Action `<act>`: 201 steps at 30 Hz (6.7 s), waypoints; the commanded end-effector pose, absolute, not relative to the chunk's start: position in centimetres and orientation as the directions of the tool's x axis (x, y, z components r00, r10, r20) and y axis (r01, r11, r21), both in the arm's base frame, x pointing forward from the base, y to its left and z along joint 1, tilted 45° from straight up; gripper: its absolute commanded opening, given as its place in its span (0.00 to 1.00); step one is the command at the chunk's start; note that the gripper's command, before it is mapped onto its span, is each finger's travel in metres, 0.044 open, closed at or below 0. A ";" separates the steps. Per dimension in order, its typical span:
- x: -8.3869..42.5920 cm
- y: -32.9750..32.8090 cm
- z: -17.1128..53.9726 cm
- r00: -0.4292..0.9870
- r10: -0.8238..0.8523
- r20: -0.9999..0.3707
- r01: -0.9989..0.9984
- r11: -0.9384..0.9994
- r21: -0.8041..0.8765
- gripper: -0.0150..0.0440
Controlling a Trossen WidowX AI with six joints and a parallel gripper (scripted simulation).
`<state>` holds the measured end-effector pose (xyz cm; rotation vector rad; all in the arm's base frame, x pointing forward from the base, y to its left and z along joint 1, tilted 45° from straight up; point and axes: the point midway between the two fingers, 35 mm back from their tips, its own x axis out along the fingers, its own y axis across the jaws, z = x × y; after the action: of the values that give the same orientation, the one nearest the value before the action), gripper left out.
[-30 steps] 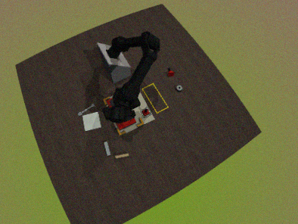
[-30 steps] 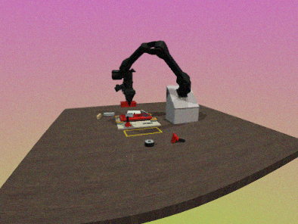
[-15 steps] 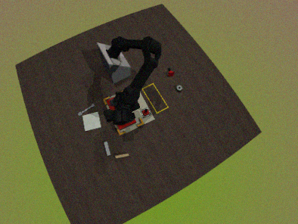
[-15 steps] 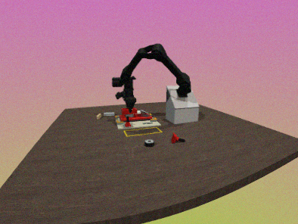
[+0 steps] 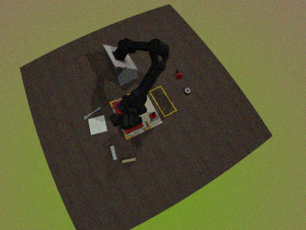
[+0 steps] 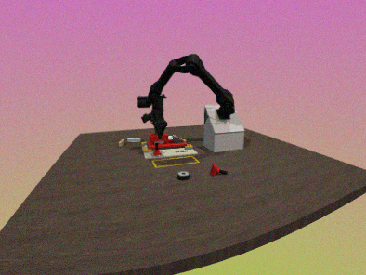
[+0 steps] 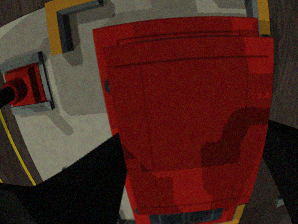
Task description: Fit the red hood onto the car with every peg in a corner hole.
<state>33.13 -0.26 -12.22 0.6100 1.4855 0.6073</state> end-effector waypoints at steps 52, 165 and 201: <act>33.1 0.0 -12.5 0.002 0.705 -0.709 0.008 0.709 0.705 0.25; 33.1 1.2 -13.7 0.007 0.705 -0.709 0.012 0.709 0.705 0.25; 33.4 -4.2 -8.3 0.001 0.696 -0.718 0.014 0.718 0.696 1.00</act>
<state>33.58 -3.67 -9.04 0.6248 1.4783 0.5829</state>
